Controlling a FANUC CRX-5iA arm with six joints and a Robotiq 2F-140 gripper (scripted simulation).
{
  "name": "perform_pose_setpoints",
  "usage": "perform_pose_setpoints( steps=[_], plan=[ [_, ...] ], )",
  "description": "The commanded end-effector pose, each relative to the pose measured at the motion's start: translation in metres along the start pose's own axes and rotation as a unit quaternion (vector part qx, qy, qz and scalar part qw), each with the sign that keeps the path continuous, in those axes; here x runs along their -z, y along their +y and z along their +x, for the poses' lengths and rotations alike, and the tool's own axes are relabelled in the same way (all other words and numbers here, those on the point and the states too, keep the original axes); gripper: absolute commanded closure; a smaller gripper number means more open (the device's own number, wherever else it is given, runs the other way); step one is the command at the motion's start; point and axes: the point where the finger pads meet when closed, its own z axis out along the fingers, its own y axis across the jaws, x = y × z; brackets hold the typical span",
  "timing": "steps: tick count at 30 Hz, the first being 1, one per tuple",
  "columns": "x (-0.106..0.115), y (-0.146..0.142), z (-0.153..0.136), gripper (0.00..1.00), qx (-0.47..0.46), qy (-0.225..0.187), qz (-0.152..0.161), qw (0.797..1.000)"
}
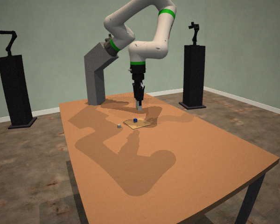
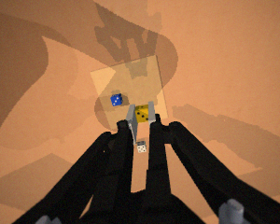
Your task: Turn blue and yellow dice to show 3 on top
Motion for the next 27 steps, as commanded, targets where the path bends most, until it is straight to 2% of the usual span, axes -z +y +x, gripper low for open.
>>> perform_pose_setpoints(
  steps=[1,12,17,19,27],
  plan=[
    [0.0,0.0,-0.001,0.91,0.0,0.001,0.0,1.0],
    [-0.008,0.0,-0.001,0.91,0.0,0.001,0.0,1.0],
    [-0.025,0.0,-0.001,0.91,0.0,0.001,0.0,1.0],
    [-0.025,0.0,-0.001,0.91,0.0,0.001,0.0,1.0],
    [-0.064,0.0,-0.001,0.91,0.0,0.001,0.0,1.0]
  ],
)
